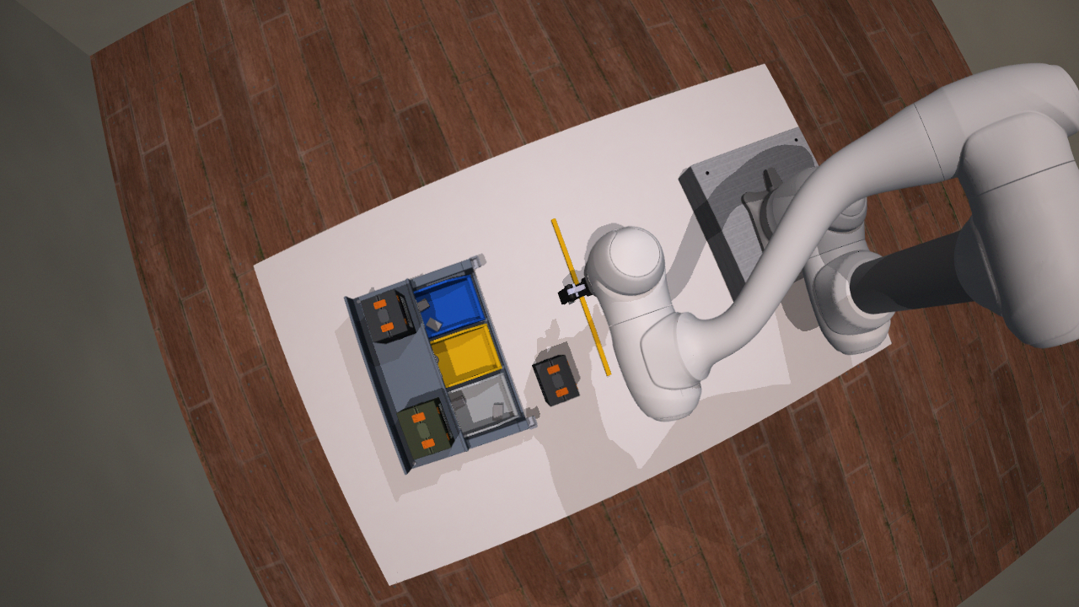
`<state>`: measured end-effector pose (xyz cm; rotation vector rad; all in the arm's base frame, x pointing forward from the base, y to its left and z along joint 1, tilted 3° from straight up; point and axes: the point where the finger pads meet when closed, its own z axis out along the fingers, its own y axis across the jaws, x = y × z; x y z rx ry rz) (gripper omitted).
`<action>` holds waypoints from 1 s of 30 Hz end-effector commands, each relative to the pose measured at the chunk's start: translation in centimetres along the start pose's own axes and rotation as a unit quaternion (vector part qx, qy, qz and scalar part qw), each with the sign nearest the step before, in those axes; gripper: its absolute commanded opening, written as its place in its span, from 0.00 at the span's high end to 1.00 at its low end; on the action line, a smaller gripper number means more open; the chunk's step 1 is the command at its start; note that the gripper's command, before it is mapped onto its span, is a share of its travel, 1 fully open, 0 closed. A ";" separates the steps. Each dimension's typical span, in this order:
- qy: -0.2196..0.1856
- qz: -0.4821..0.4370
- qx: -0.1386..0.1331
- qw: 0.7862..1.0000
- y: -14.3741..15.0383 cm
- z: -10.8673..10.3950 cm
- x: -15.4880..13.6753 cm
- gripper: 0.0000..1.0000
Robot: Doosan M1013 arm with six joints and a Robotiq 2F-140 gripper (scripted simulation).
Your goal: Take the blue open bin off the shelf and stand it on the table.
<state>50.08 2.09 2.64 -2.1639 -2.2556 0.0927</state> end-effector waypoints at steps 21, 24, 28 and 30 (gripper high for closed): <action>0.000 0.000 0.000 1.000 4.8 0.2 -1.5 0.43; 0.000 0.000 0.000 1.000 4.8 0.2 -1.5 0.43; 0.000 0.000 0.000 1.000 4.8 0.2 -1.5 0.43; 0.000 0.000 0.000 1.000 4.8 0.2 -1.5 0.43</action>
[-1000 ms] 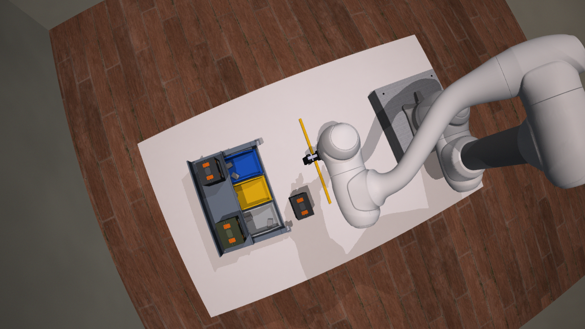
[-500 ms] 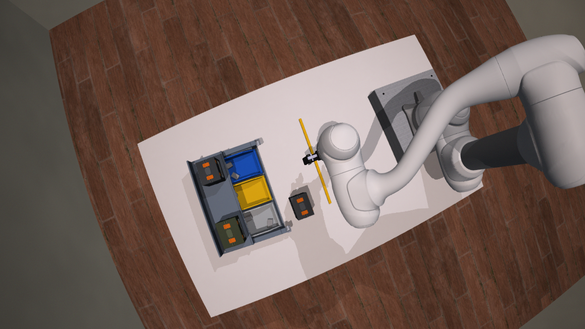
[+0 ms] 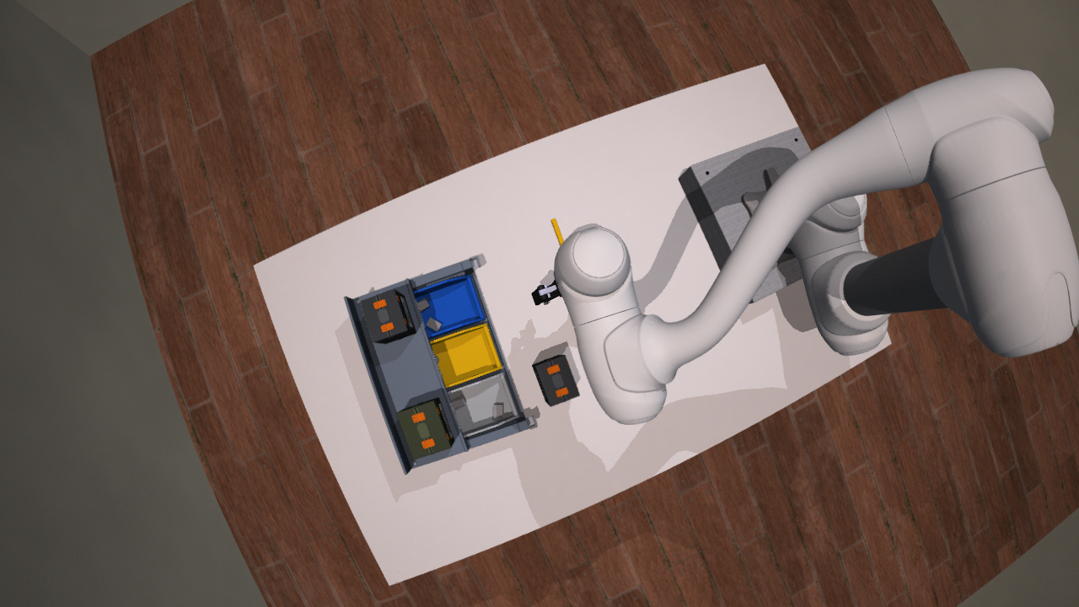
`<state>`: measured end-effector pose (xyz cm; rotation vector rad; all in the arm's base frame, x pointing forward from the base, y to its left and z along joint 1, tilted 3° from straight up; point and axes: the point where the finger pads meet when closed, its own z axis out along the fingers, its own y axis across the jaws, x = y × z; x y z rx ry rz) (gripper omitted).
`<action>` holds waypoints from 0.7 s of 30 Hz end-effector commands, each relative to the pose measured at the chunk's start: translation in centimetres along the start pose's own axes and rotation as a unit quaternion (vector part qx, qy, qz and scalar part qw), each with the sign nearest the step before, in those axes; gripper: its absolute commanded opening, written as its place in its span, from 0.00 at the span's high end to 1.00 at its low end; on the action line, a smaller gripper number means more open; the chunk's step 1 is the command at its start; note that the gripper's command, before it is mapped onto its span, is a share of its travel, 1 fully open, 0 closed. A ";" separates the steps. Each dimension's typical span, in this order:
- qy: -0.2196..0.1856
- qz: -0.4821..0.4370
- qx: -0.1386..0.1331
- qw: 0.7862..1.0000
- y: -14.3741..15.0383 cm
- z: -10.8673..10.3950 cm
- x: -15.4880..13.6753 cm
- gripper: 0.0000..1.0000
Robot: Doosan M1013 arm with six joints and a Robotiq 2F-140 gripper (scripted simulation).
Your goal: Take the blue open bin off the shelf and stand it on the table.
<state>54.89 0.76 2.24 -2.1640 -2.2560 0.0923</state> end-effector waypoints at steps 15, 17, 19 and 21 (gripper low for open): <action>0.000 0.000 0.000 1.000 4.8 0.1 -1.5 0.43; 0.000 0.000 0.000 1.000 4.8 0.1 -1.5 0.43; 0.000 0.000 0.000 1.000 5.7 0.1 -1.8 0.43; 0.000 0.000 0.000 1.000 7.6 0.1 -2.4 0.43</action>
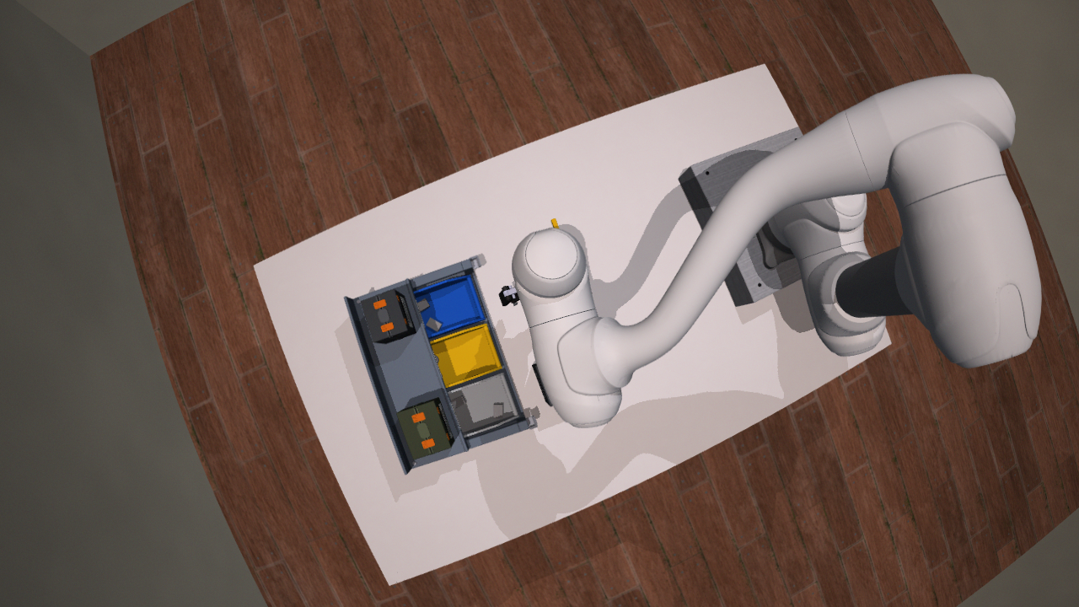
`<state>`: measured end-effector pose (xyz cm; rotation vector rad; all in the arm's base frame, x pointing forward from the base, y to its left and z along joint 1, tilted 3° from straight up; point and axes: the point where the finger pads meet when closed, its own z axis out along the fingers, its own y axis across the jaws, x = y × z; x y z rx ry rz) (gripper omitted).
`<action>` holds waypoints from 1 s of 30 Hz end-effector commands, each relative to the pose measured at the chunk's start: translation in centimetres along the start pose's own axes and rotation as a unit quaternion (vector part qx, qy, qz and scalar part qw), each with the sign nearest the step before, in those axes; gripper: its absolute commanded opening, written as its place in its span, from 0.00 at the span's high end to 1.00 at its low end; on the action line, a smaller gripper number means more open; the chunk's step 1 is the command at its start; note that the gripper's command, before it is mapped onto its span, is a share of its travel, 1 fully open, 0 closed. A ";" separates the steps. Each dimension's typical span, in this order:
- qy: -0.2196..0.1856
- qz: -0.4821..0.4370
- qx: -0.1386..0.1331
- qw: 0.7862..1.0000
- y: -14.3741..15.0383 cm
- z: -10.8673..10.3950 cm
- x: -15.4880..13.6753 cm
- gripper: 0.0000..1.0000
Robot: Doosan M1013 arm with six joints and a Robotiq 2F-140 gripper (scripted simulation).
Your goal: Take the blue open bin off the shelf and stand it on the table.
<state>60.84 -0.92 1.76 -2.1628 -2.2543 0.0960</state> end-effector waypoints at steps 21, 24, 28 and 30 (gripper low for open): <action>0.000 0.000 -0.001 1.000 8.9 -0.1 -2.8 0.43; 0.000 0.000 -0.001 1.000 8.9 -0.1 -2.8 0.43; 0.000 0.000 -0.001 1.000 8.9 -0.1 -2.8 0.43; 0.000 0.000 -0.001 1.000 8.9 -0.1 -2.8 0.43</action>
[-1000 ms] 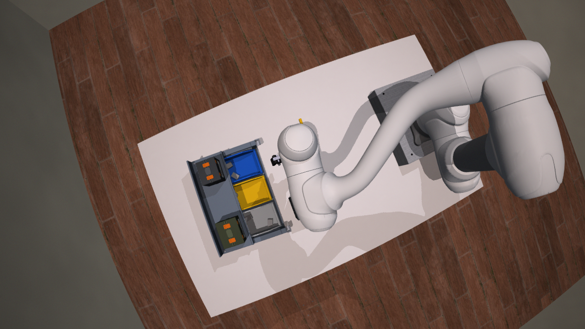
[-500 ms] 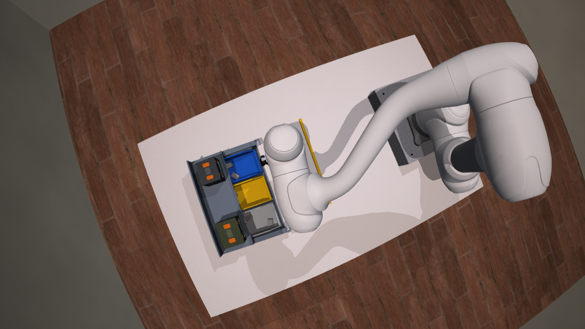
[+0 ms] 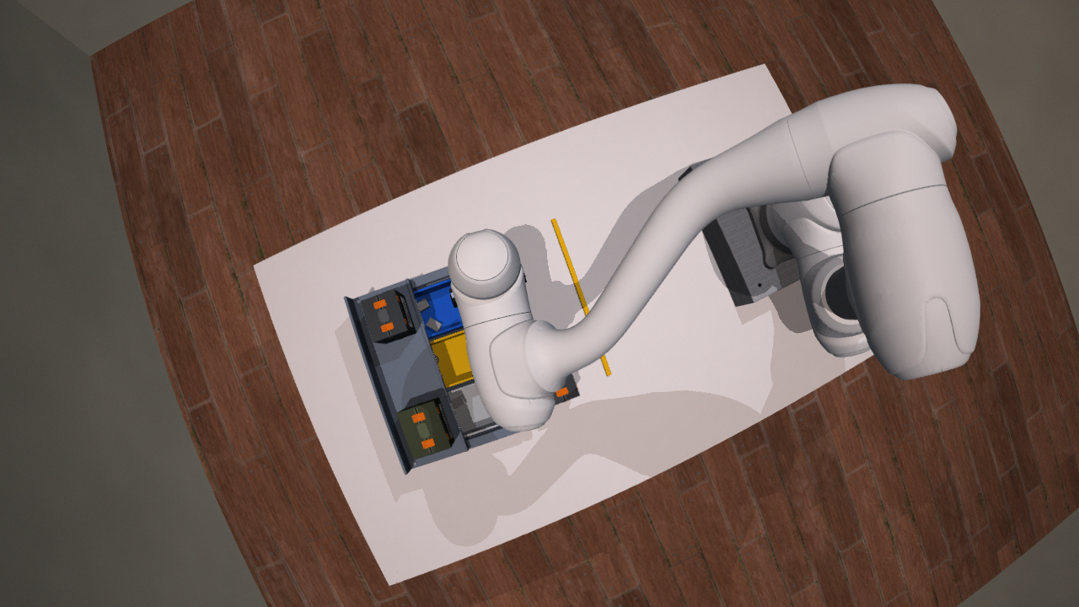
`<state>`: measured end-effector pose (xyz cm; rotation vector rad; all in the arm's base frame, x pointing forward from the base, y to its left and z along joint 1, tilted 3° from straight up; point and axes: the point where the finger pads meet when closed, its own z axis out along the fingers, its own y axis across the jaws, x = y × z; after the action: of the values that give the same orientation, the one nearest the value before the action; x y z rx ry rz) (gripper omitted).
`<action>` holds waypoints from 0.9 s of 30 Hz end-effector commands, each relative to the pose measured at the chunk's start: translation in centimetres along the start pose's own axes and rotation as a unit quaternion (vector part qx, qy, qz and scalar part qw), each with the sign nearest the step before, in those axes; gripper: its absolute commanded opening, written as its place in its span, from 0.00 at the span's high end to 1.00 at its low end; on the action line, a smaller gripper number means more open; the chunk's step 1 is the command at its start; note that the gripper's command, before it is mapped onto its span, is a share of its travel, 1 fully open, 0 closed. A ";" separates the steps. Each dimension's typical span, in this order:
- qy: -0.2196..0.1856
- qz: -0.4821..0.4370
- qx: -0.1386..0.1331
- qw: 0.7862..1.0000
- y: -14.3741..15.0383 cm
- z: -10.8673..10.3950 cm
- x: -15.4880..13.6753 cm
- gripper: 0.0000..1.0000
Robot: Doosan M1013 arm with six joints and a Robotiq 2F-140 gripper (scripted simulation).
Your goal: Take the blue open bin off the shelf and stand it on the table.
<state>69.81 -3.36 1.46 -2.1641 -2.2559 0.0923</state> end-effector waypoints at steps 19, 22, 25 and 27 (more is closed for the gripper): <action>0.000 0.000 0.000 1.000 4.7 0.1 -1.5 0.43; 0.000 0.000 0.000 1.000 4.1 0.1 -1.3 0.43; 0.000 0.000 0.000 1.000 3.9 0.1 -1.3 0.43; 0.000 0.000 0.000 1.000 3.9 0.1 -1.3 0.43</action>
<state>73.80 -4.47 1.18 -2.1638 -2.2555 0.0930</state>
